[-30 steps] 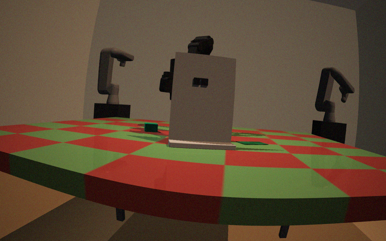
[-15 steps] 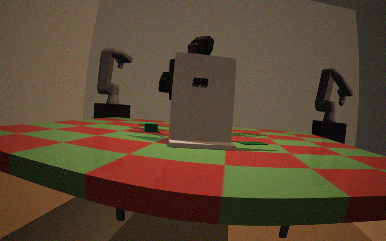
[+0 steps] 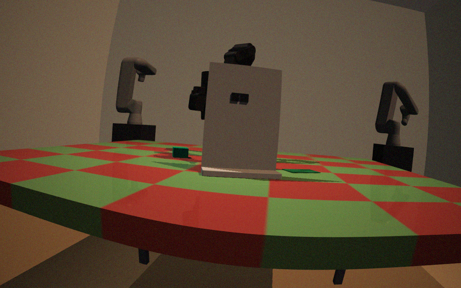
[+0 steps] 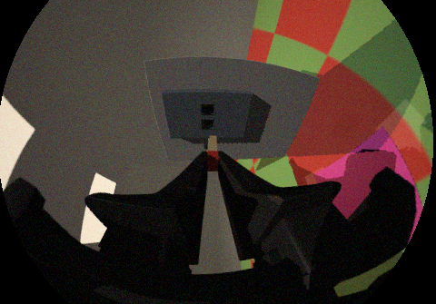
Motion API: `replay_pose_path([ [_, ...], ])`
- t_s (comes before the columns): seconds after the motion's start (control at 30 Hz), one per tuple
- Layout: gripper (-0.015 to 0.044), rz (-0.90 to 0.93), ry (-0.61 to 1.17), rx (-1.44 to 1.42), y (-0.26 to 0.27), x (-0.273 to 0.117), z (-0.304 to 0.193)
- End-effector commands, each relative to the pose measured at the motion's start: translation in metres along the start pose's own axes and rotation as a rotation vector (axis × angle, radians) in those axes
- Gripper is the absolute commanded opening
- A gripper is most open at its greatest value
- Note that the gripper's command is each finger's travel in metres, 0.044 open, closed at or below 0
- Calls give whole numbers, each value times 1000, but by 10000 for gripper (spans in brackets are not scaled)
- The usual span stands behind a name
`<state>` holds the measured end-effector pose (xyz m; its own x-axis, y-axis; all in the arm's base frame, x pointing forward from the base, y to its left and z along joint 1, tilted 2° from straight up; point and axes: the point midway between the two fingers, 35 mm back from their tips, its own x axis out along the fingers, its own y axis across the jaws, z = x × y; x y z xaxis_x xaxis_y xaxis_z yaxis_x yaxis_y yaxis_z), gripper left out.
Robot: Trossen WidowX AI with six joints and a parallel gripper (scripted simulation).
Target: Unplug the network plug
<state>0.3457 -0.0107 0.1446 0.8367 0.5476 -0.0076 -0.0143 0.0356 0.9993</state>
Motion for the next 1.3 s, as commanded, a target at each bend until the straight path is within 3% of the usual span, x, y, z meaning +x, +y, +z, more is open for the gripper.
replay_pose_path([
  [0.0, 0, -1, 3, -1, -1, -4, -2],
  [1.27, 0, -9, -5, 10, 59, -18, -15],
])
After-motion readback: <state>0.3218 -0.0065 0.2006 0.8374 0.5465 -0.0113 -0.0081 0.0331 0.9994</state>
